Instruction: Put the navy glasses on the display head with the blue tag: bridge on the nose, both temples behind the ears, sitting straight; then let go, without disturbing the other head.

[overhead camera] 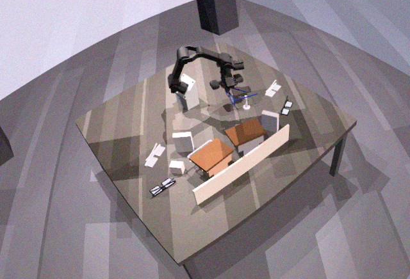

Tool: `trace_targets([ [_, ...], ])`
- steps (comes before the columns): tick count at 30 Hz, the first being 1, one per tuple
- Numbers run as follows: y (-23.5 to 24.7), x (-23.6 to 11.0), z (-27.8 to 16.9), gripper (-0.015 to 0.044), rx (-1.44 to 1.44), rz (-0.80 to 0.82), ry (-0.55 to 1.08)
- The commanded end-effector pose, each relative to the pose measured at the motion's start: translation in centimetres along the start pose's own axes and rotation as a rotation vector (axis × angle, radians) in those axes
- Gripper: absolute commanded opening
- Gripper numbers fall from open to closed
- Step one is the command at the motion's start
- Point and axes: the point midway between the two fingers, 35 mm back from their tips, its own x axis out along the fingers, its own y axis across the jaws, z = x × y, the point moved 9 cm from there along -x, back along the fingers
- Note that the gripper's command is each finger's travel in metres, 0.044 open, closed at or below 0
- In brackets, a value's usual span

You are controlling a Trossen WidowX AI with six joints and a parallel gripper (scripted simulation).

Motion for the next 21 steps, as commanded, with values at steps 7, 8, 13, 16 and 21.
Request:
trace_targets([
  [7, 0.0, -5.0, 0.5, 0.0, 0.012, 0.025, -0.004],
  [8, 0.0, -5.0, 0.5, 0.0, 0.012, 0.025, -0.004],
  [13, 0.5, -5.1, 1.1, 0.0, 0.012, 0.026, -0.004],
  [16, 1.1, -5.2, 2.1, 0.0, 0.012, 0.027, -0.004],
  [21, 2.2, -5.3, 4.2, 0.0, 0.013, 0.028, -0.005],
])
